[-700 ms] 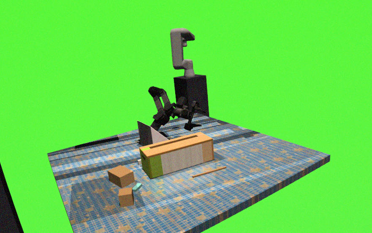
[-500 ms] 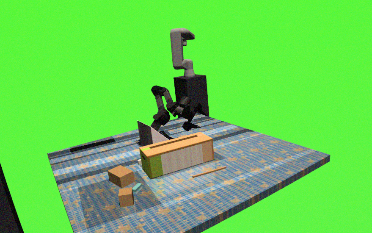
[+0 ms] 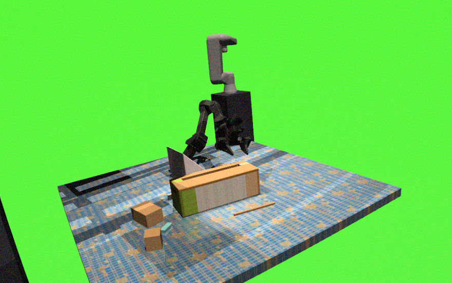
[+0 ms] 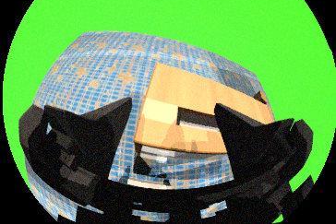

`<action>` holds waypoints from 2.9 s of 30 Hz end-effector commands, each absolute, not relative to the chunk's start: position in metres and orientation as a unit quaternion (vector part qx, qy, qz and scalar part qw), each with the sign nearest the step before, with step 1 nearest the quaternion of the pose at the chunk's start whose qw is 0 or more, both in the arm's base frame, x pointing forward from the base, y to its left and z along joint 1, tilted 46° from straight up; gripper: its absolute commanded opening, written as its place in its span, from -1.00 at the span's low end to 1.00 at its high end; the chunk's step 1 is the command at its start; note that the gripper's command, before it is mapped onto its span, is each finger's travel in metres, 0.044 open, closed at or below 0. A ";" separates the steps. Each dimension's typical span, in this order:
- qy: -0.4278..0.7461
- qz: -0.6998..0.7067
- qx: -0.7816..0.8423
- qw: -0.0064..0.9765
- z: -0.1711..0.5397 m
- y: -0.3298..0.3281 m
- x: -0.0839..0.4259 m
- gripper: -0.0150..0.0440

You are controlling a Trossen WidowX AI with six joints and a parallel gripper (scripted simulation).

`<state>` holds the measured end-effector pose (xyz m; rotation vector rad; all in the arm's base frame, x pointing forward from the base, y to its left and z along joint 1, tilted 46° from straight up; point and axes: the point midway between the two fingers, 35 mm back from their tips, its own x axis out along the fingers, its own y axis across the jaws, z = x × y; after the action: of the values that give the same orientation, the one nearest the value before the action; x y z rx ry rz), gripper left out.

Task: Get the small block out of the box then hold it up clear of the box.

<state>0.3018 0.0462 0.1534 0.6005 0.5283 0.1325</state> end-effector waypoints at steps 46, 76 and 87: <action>0.414 0.590 -0.330 0.609 0.071 -0.024 0.281 0.86; 0.414 0.590 -0.330 0.610 0.035 0.011 0.285 0.86; 0.413 0.590 -0.330 0.610 0.022 0.023 0.284 0.86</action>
<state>0.2864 0.0186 0.0266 -0.7709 0.9527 1.3575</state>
